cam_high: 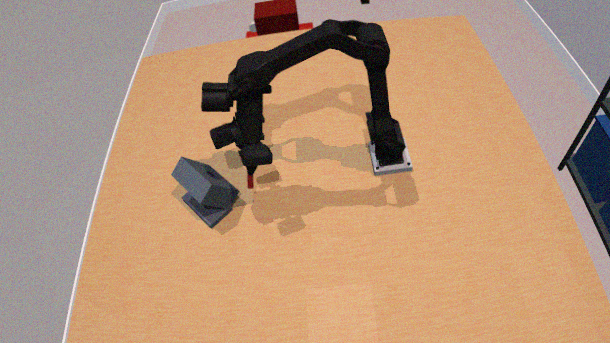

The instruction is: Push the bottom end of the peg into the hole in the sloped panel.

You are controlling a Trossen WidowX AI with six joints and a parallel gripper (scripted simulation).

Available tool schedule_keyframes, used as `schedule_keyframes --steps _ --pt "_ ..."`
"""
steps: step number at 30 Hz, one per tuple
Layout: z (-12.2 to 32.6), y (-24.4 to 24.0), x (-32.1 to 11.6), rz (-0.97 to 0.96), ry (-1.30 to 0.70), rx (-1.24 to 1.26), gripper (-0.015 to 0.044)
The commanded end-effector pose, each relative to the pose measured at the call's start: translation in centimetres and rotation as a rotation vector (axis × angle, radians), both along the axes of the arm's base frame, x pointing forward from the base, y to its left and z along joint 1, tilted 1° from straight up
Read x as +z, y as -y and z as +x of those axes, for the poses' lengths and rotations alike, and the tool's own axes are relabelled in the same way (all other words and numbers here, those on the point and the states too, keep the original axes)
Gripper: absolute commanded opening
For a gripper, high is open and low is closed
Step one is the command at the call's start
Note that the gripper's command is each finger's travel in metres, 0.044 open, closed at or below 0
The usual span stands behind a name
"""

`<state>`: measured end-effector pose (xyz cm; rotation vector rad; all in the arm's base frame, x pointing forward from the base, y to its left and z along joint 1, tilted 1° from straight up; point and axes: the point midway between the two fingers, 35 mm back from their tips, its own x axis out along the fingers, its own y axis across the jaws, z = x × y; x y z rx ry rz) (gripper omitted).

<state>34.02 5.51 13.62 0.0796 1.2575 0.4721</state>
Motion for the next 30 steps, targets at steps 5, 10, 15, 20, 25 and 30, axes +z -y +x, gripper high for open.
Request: schedule_keyframes --steps 5,10,15,20,25,30 --pt "0.2 0.6 0.0 0.049 0.01 -0.048 0.0" --pt "0.4 1.1 0.0 0.079 0.019 -0.078 0.0" --pt "0.6 1.6 0.1 0.108 0.03 -0.106 0.0" --pt "0.8 2.1 0.2 0.138 0.04 -0.134 0.0" --pt "1.0 2.6 0.3 0.167 0.051 -0.162 0.0" --pt "1.1 3.2 0.4 0.196 0.062 -0.189 0.0"
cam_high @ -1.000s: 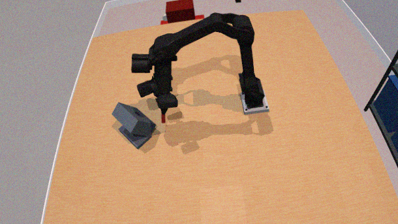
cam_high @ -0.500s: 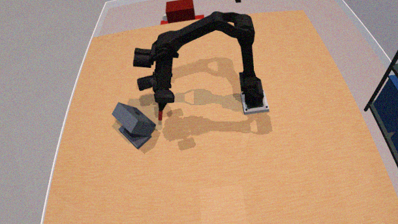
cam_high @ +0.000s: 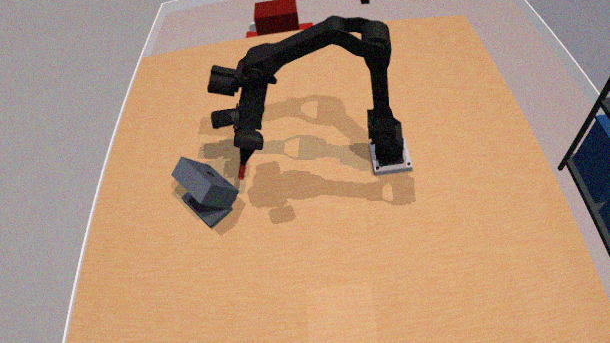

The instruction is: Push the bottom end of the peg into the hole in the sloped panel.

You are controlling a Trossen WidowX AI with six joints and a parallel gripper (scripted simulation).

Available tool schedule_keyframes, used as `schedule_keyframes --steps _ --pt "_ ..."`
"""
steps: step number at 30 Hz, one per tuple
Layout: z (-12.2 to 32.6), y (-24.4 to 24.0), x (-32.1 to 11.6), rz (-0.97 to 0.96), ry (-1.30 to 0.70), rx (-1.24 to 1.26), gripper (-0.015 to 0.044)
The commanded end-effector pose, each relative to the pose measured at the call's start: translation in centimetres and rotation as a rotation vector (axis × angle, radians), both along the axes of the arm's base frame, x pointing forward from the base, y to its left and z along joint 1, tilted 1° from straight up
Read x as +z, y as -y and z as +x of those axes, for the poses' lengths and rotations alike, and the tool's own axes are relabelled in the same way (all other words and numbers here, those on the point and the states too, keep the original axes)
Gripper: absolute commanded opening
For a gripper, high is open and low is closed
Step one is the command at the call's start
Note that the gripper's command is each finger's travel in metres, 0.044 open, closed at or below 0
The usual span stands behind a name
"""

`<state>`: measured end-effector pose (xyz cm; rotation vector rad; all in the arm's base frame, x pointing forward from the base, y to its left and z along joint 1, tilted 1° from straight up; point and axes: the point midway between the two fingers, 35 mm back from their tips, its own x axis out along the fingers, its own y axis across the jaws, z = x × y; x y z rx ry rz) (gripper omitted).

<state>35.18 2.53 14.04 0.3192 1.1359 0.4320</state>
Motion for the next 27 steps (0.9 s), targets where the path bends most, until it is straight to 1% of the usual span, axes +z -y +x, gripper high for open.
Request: schedule_keyframes --steps 1,27 --pt "0.0 0.3 0.0 0.025 0.004 -0.021 0.0" --pt "0.4 3.2 0.7 0.17 0.069 -0.15 0.0"
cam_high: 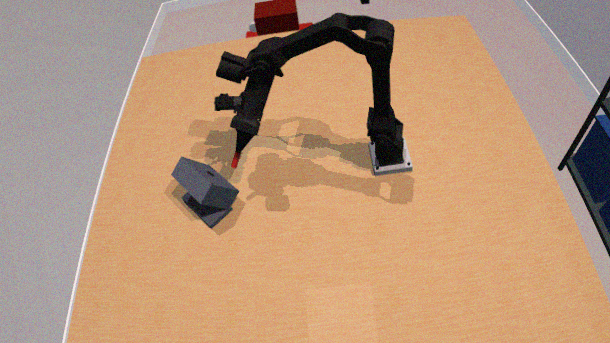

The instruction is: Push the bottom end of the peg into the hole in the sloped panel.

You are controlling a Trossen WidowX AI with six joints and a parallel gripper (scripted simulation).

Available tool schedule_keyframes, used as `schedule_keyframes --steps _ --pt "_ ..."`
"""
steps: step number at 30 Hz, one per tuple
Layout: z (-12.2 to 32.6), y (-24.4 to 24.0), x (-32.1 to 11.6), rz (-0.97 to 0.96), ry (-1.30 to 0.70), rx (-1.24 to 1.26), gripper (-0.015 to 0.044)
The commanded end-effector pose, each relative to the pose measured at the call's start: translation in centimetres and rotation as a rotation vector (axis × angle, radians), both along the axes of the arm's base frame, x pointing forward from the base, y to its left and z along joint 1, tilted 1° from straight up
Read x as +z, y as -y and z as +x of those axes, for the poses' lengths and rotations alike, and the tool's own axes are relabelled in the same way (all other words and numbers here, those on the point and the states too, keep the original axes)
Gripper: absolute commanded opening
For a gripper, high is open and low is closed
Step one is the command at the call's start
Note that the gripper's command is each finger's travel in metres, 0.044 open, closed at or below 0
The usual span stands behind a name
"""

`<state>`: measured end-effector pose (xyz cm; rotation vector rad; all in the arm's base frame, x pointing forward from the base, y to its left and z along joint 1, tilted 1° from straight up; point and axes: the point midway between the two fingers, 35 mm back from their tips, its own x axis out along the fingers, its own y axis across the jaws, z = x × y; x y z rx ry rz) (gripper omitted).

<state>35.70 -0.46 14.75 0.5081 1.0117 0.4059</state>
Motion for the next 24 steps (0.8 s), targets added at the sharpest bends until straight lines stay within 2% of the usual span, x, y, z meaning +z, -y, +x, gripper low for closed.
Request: schedule_keyframes --steps 1,24 --pt "-0.1 0.3 0.0 0.024 0.005 -0.018 0.0" --pt "-0.2 3.0 0.8 0.144 0.071 -0.117 0.0"
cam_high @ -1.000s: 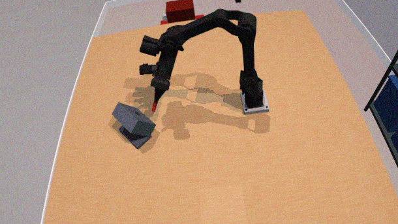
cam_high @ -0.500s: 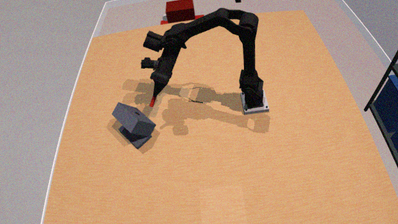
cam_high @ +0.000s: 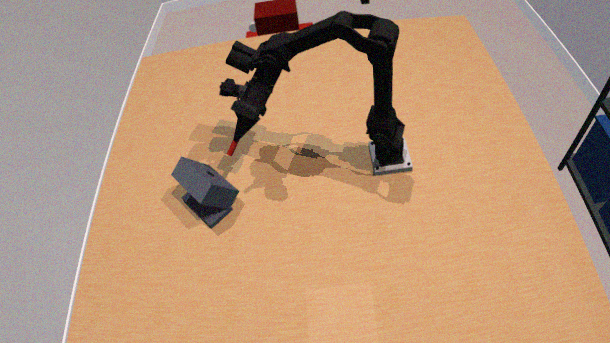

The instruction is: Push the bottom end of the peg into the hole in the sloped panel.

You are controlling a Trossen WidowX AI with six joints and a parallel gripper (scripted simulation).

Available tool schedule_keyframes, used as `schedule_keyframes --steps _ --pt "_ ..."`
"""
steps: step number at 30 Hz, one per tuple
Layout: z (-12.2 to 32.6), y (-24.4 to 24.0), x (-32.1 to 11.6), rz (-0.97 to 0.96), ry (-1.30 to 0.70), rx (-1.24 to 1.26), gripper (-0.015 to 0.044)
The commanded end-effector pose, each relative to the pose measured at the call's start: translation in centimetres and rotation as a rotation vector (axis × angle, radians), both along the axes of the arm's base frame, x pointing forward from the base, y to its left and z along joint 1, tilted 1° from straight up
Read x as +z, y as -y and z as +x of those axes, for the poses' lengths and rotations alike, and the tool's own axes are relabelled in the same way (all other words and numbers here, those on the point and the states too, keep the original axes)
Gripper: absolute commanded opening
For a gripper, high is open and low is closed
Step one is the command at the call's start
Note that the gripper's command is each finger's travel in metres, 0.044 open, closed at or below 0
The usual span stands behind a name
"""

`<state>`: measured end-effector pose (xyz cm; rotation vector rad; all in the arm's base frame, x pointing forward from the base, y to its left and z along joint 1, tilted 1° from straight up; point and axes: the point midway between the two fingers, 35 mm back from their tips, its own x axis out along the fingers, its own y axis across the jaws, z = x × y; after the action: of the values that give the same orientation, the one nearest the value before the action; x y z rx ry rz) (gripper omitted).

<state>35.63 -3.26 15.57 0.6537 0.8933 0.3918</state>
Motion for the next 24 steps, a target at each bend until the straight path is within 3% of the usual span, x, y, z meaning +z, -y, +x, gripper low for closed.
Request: schedule_keyframes --steps 1,24 --pt "-0.2 0.3 0.0 0.024 0.007 -0.015 0.0" --pt "1.4 0.1 -0.7 0.069 0.038 -0.054 0.0"
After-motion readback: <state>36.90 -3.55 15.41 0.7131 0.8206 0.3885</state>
